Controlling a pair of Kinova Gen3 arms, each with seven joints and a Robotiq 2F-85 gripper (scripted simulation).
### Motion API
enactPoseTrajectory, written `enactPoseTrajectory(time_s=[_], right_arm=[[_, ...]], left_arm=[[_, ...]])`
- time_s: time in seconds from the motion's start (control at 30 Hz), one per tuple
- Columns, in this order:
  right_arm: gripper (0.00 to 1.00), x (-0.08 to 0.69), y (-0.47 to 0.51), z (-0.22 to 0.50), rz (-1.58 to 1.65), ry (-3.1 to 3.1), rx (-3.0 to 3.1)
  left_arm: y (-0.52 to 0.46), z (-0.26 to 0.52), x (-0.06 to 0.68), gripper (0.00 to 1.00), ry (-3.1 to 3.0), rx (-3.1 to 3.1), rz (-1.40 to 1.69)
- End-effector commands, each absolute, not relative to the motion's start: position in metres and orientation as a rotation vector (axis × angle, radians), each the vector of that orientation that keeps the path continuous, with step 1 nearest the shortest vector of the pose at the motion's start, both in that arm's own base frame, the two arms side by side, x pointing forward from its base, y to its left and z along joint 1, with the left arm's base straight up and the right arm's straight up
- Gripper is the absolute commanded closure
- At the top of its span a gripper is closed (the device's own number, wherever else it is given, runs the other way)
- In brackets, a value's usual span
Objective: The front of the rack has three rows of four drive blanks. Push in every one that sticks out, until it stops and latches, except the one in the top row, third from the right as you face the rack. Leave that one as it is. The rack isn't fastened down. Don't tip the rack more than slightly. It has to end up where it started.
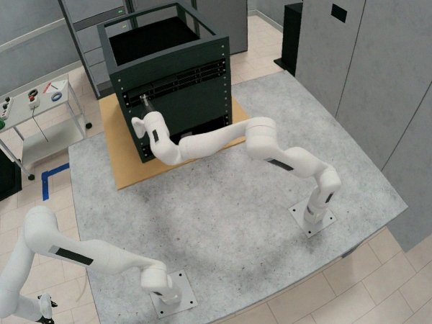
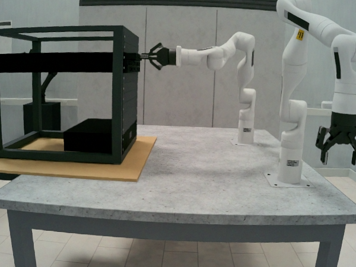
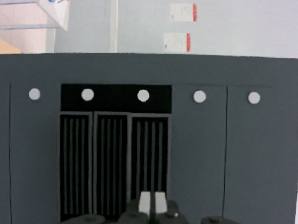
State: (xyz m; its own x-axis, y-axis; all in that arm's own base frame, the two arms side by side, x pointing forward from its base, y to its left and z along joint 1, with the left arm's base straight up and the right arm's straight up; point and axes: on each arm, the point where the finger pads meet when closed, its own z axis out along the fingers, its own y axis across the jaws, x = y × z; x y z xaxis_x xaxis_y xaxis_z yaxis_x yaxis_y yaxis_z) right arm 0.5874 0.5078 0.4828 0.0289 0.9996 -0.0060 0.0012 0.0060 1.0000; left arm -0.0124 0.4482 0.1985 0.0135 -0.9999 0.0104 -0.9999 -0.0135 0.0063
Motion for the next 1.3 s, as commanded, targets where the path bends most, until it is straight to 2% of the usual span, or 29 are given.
enactPoseTrajectory(time_s=[0.0,1.27], right_arm=[[0.903,0.5881,0.5088,0.4826,1.182,1.196,1.22],[0.903,0.5894,0.5119,0.4824,1.187,1.195,1.22]], left_arm=[[0.4499,0.2,-0.0122,0.002,-2.191,2.251,0.0],[0.4499,0.2,-0.0122,0.002,-2.191,2.251,0.0]])
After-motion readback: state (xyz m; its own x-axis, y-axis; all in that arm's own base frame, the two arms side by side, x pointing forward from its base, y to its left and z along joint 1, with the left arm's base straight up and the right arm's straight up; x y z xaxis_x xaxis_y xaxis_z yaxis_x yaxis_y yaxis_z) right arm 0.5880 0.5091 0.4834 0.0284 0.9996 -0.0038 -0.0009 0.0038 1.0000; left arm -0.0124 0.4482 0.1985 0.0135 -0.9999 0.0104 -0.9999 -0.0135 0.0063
